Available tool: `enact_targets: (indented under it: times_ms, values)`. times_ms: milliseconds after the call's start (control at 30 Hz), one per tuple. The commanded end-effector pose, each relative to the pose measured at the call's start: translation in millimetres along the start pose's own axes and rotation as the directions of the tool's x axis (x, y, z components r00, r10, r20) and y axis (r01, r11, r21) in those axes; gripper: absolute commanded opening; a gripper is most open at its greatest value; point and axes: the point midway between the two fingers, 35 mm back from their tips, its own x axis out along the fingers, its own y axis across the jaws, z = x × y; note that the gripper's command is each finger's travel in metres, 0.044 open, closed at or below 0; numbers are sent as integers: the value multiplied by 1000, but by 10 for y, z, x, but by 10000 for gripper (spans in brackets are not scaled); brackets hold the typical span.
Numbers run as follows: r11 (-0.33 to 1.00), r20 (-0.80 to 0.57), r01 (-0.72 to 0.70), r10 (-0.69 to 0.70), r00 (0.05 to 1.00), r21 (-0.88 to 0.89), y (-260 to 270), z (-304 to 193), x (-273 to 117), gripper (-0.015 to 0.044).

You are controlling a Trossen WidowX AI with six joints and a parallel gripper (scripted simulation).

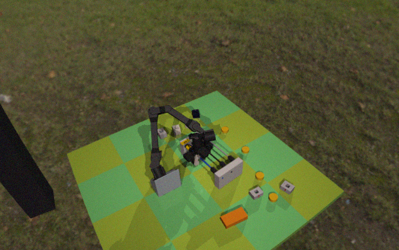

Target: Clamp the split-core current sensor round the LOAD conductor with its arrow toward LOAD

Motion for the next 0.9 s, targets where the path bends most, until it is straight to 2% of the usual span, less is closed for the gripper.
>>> enact_targets:
  times_ms: [0, 633, 867]
  values:
    - [1000, 0, 0, 0, 1000, -1, 1, -1, -4, 413]
    - [1000, 0, 0, 0, 1000, -1, 1, -1, -4, 287]
    - [1000, 0, 0, 0, 1000, -1, 1, -1, -4, 103]
